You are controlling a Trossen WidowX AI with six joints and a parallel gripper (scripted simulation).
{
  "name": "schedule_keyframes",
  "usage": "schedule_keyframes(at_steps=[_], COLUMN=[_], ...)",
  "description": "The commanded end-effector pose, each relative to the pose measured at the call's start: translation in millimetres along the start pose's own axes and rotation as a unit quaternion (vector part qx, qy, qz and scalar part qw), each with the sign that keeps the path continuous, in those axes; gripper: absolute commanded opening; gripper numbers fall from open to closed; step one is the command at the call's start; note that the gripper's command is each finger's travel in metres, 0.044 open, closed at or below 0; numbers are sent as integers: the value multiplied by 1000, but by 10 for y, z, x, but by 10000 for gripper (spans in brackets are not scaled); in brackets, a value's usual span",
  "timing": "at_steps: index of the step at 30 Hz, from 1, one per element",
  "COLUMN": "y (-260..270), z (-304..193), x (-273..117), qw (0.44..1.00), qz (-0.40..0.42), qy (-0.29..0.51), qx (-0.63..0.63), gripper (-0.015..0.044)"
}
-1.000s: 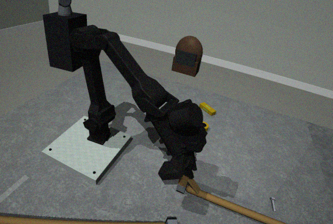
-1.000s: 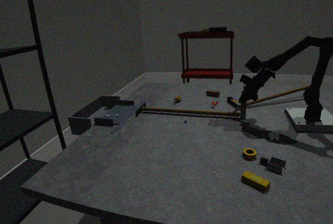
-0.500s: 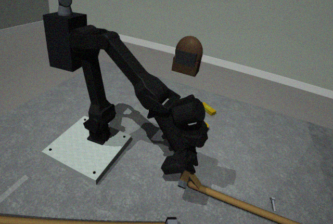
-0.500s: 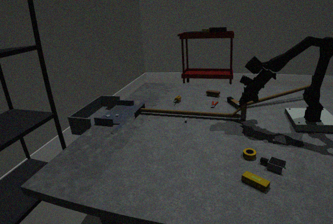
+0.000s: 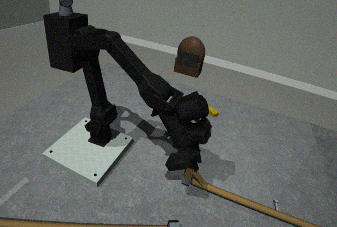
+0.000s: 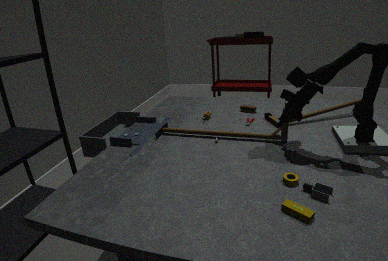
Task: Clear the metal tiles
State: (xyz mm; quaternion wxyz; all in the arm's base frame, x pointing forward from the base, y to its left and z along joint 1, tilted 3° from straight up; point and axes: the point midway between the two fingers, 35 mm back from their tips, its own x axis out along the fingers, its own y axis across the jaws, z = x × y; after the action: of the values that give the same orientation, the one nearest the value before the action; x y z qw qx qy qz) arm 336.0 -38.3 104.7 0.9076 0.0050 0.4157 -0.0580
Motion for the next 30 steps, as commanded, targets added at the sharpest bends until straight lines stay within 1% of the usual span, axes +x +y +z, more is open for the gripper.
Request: schedule_keyframes(at_steps=[1,30], y=[70,391], z=[-3,-45], x=[-16,-62], qw=[1000,1000], qz=[4,8], qy=[-2,-4], qx=[-2,-5], gripper=[0,0])
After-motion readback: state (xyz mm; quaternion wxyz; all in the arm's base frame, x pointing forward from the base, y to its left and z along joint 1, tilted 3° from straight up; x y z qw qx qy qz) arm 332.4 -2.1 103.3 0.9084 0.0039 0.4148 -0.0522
